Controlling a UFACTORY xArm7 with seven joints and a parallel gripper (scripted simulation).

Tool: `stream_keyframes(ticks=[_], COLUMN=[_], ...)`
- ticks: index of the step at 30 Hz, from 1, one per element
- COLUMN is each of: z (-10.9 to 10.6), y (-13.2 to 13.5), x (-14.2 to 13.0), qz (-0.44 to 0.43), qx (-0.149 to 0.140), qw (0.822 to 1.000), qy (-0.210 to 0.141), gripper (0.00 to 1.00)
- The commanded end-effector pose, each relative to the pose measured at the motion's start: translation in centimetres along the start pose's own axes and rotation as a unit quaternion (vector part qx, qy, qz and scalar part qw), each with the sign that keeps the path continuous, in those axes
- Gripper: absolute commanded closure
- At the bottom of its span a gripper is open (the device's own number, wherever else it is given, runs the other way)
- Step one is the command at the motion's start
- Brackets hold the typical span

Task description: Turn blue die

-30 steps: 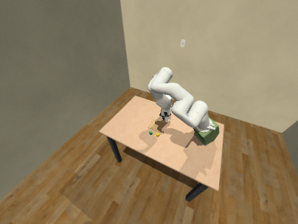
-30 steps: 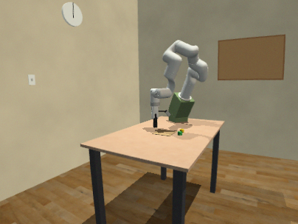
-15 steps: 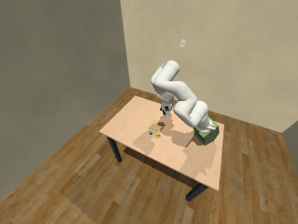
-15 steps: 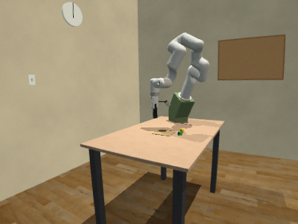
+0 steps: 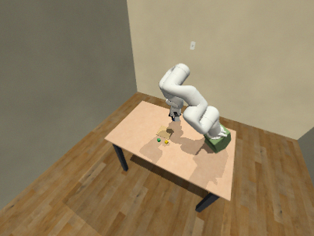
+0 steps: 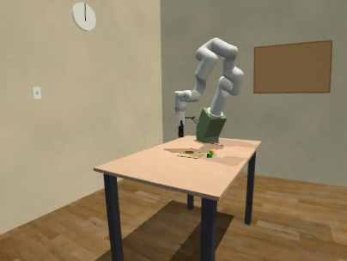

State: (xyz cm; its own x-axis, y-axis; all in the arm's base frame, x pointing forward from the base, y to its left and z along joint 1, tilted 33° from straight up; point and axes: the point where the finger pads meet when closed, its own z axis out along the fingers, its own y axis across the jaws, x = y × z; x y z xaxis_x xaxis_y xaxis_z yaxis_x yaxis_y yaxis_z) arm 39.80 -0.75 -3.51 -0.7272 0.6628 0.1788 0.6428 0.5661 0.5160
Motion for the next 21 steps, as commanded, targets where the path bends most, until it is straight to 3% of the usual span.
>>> stream_keyframes(ticks=[1,12,17,19,21], z=[-0.1,-0.1,-0.2,-0.2,-0.2], y=[0.3,1.8,2.6,2.6,3.1], x=[0.0,0.7,1.1,1.1,1.4], qz=[-0.028,-0.201,-0.294,-0.294,-0.353], qx=[-0.001,-0.001,-0.001,-0.001,-0.001], qw=[1.0,0.98,0.956,0.956,0.936], qy=[-0.002,-0.001,0.0,0.0,0.0], gripper=[0.79,0.79,0.79,0.79,0.79])
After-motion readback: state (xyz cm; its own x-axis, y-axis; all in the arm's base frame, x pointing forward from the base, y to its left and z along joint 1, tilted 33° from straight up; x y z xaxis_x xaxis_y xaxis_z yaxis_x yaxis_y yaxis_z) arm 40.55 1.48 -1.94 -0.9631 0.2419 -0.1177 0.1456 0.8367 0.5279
